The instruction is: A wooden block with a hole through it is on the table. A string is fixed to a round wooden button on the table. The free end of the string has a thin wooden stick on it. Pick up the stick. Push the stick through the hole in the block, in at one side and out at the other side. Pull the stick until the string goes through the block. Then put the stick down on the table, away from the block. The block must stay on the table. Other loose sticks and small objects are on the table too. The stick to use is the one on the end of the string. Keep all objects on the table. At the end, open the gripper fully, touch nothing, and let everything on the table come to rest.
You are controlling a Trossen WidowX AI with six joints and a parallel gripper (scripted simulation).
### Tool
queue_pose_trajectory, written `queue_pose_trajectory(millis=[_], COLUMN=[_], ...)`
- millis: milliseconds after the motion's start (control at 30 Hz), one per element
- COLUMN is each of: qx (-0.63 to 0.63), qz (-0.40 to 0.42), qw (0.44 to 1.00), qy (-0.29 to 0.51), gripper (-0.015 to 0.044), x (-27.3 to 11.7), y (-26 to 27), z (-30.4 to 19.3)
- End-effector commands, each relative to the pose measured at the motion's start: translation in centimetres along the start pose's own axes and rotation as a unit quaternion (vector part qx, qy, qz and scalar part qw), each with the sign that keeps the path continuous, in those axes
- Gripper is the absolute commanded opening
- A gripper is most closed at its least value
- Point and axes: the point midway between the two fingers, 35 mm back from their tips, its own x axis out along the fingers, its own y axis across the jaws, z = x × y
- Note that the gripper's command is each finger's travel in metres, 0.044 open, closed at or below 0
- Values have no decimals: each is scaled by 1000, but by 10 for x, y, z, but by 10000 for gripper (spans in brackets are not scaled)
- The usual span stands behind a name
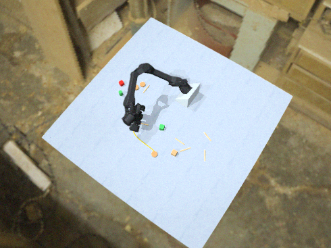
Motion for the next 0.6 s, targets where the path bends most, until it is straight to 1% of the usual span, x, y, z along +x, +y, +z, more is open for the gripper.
queue_pose_trajectory(millis=[0, 567], qx=[-1, -1], qz=[-4, -4], qw=[1000, 1000], qy=[1, 1], gripper=[0, 0], x=[3, 2], y=[-1, 0], z=[-7, -30])
